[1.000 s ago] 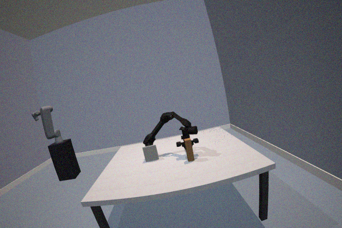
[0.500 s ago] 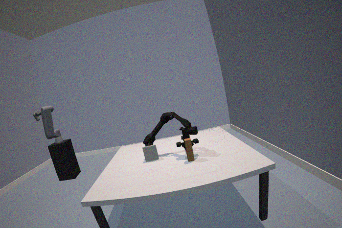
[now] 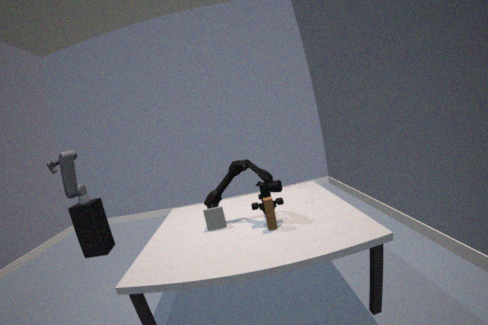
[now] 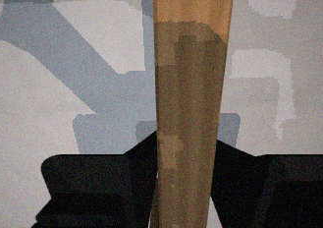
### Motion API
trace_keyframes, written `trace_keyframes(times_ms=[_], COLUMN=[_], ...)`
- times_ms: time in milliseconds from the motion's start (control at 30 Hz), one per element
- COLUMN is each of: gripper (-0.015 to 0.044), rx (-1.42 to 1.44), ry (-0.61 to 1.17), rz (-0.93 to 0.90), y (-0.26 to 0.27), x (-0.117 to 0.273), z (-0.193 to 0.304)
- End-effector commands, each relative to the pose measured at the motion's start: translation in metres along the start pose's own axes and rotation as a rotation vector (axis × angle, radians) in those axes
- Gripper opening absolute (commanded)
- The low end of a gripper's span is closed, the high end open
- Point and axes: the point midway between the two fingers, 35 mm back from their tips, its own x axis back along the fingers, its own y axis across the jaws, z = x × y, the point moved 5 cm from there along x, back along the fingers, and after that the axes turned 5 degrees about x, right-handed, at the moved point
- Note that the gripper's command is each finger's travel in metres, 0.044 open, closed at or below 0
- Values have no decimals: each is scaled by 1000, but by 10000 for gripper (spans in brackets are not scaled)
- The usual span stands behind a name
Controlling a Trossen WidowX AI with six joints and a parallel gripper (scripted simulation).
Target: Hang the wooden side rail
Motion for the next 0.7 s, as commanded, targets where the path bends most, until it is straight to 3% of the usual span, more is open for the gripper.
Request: trace_keyframes(times_ms=[0, 267, 667], gripper=[0, 0, 315], rx=[-1, -1, -1], ry=[5, 5, 0], rz=[4, 4, 0], y=[0, 0, 0], x=[0, -2, -1], z=[1, 1, 0])
